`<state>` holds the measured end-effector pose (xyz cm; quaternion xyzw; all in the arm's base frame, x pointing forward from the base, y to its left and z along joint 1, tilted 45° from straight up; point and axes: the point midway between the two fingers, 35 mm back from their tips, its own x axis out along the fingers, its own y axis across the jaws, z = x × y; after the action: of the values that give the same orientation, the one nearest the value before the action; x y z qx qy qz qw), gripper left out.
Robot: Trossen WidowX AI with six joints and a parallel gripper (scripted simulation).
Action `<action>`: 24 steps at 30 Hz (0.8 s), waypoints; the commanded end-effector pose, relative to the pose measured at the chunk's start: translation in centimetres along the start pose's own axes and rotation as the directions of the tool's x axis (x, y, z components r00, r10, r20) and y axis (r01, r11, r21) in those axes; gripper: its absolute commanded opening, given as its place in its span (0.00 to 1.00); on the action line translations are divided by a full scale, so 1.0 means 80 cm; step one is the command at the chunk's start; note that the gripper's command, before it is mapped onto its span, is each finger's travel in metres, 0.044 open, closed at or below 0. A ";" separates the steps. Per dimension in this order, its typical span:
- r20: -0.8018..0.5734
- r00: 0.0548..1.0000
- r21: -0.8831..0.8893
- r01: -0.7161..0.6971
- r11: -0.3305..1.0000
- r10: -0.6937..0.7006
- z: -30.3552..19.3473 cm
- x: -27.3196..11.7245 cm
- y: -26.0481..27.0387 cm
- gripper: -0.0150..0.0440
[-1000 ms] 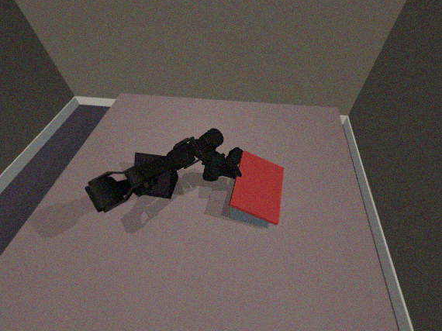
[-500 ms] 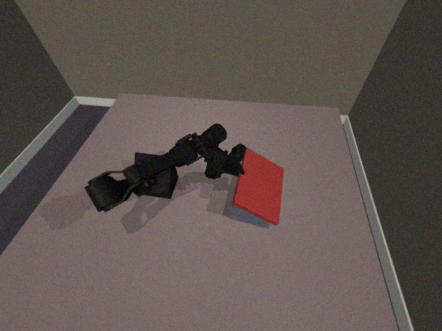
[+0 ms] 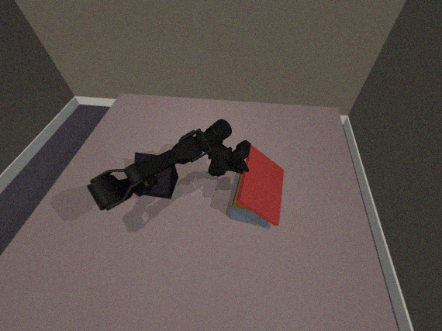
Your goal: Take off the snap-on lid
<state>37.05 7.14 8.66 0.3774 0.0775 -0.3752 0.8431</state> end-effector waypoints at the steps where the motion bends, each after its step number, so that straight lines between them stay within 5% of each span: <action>1: 0.001 1.000 0.018 -0.010 1.000 0.009 0.001 -0.001 0.015 0.25; 24: 0.001 1.000 0.018 -0.009 1.000 0.009 0.002 -0.024 0.045 0.25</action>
<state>37.94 9.15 10.86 0.3780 0.0794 -0.3754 0.8425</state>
